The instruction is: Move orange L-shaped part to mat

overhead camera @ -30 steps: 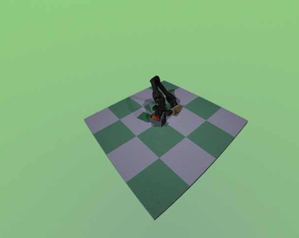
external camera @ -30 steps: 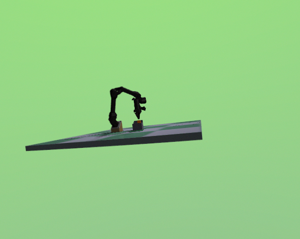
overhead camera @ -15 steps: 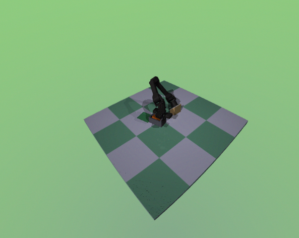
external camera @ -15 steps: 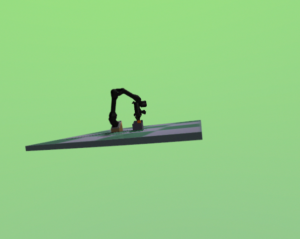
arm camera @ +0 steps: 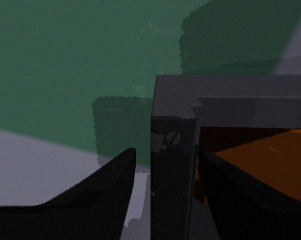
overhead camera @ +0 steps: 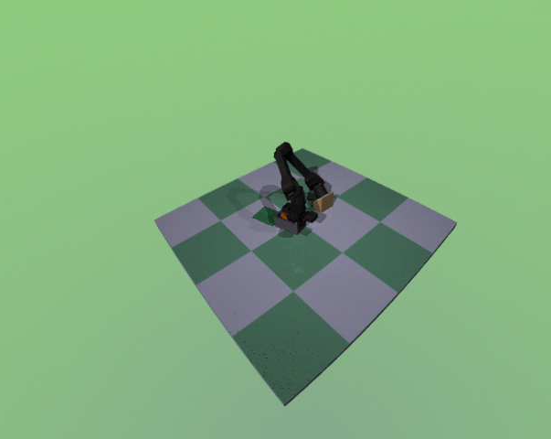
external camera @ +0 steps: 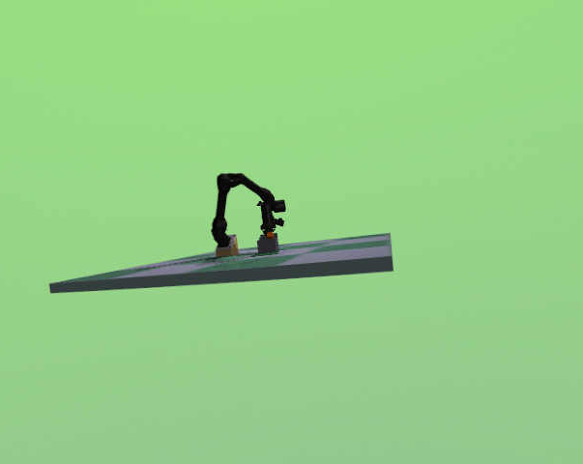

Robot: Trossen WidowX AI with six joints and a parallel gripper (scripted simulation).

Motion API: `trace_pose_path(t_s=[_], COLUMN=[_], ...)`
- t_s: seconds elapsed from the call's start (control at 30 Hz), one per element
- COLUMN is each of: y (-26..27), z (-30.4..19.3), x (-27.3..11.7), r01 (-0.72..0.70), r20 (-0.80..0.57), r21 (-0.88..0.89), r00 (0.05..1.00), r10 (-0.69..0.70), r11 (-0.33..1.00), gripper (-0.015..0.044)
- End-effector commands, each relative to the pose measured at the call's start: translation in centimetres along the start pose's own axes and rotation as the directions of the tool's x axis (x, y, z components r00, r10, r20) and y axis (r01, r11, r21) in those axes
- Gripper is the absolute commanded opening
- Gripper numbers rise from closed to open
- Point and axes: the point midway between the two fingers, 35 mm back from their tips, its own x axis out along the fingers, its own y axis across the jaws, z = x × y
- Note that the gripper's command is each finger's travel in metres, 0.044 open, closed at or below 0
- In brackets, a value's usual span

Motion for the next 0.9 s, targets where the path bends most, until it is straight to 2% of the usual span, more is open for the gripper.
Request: trace_pose_path(t_s=[0.0, 0.87], y=[-0.21, 0.44], z=[-0.05, -0.04], x=[0.59, -0.15], r01=[0.011, 0.004], r20=[0.000, 0.002], r21=[-0.006, -0.005], r00=[1.000, 1.000], r10=[-0.011, -0.004], r11=[1.000, 1.000], gripper=[0.0180, 0.0180])
